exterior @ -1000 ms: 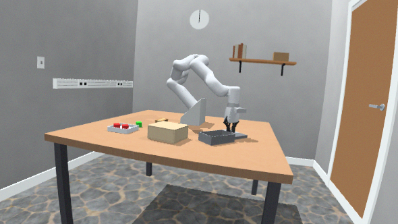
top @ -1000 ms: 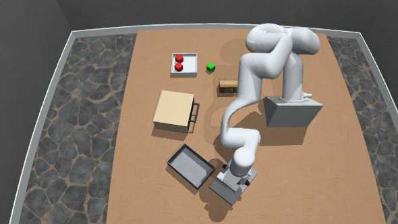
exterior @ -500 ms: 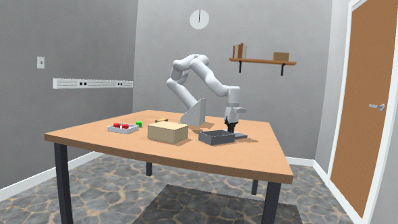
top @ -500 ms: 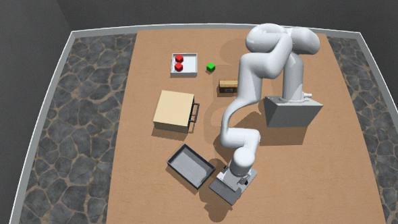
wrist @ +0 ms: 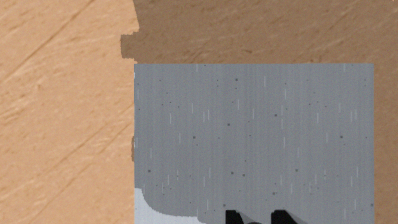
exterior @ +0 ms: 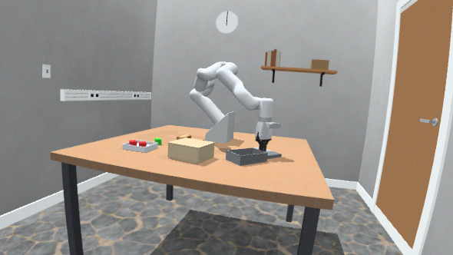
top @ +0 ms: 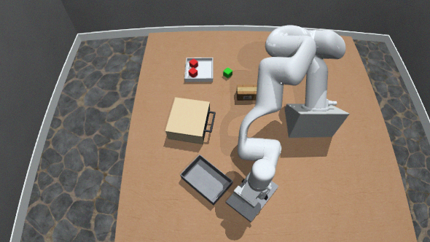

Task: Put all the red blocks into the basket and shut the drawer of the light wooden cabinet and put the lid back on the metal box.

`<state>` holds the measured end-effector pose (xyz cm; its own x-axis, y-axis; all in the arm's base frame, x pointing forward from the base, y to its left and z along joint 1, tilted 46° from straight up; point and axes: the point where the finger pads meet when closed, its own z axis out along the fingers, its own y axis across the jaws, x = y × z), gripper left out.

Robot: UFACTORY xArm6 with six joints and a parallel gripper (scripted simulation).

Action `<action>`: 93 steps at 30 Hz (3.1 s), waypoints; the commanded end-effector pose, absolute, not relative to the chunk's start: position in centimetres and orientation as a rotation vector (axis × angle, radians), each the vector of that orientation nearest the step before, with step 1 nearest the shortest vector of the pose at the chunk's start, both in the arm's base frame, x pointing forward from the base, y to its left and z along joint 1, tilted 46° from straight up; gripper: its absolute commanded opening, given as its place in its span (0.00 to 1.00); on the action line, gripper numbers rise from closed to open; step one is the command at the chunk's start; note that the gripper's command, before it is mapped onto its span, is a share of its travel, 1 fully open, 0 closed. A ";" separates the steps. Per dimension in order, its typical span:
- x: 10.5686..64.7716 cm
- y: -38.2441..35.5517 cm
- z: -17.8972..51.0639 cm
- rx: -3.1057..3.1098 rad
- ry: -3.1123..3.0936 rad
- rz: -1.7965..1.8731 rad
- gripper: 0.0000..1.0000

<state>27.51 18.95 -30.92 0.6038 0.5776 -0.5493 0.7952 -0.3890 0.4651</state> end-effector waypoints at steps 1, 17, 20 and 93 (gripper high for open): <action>27.6 19.1 -30.9 2.114 1.080 -0.386 0.00; 27.6 19.1 -30.9 2.114 1.080 -0.386 0.00; 27.6 19.1 -30.8 2.114 1.080 -0.386 0.00; 31.0 29.9 -19.9 2.253 0.693 -0.214 0.00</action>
